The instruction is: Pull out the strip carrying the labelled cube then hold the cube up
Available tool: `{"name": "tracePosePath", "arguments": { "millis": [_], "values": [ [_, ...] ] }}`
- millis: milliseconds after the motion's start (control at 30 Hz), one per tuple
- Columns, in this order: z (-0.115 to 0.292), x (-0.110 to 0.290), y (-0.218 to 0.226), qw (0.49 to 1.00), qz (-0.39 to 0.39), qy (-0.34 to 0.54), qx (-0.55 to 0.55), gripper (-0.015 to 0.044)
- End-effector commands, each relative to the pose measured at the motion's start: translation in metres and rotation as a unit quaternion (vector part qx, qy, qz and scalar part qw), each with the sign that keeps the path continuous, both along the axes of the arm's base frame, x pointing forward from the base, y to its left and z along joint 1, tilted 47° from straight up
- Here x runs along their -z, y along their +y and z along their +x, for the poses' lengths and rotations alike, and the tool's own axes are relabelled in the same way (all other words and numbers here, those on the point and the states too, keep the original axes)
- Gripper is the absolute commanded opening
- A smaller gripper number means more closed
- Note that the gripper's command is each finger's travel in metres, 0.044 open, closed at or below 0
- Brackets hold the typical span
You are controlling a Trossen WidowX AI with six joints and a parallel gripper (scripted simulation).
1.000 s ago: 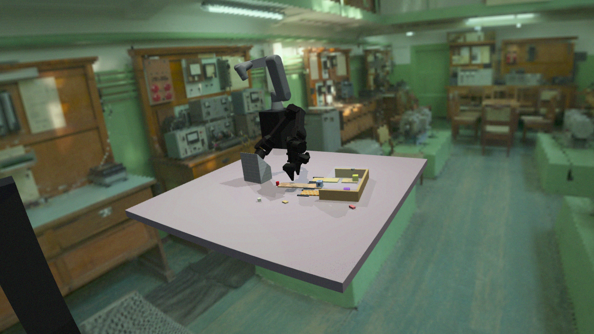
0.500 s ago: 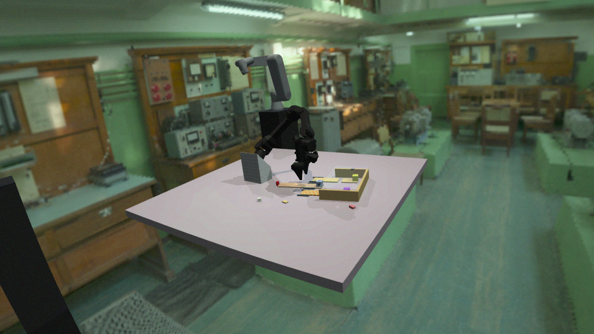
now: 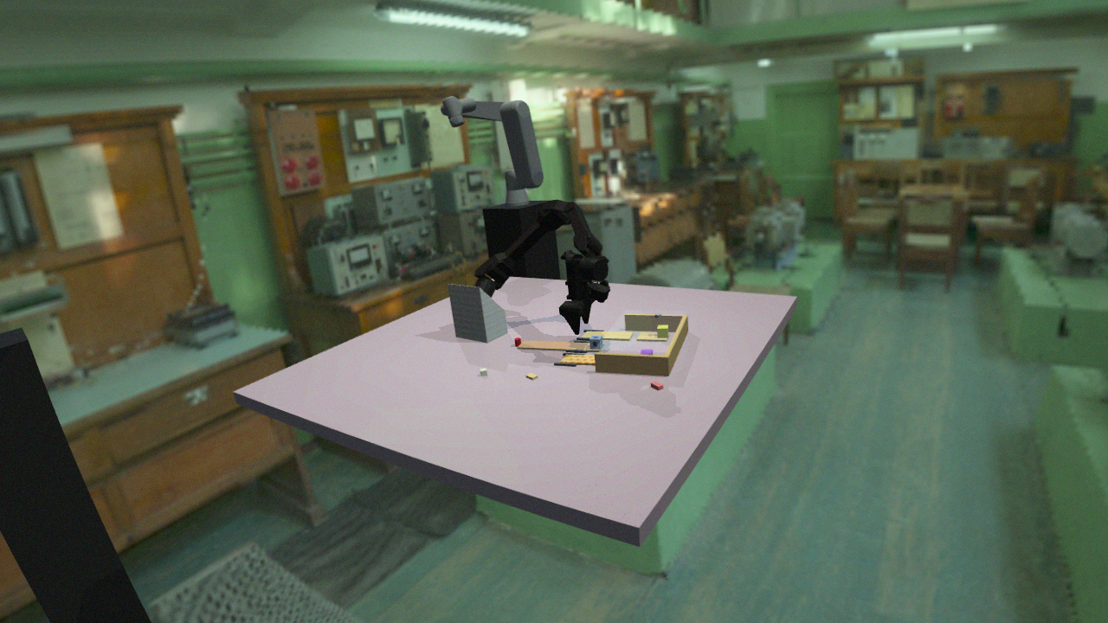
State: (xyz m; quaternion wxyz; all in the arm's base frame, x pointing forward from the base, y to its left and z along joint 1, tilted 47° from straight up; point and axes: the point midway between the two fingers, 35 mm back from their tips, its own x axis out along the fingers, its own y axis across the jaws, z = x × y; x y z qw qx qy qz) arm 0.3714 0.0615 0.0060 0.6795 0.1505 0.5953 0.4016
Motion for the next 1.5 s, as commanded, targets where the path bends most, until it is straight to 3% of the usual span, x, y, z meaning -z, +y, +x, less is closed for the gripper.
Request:
{"name": "tracePosePath", "arguments": {
  "millis": [0, 300, 567, 1467],
  "values": [
    [0.014, -0.006, 0.004, 1.000, 0.003, 0.001, 0.002, 0.0440],
    [0.036, -0.015, 0.009, 1.000, 0.003, 0.001, 0.002, 0.0440],
    [0.036, -0.008, 0.017, 1.000, 0.003, 0.001, 0.002, 0.0250],
    [0.034, 0.022, 0.049, 1.000, 0.004, 0.001, 0.002, 0.0250]
  ]
}}
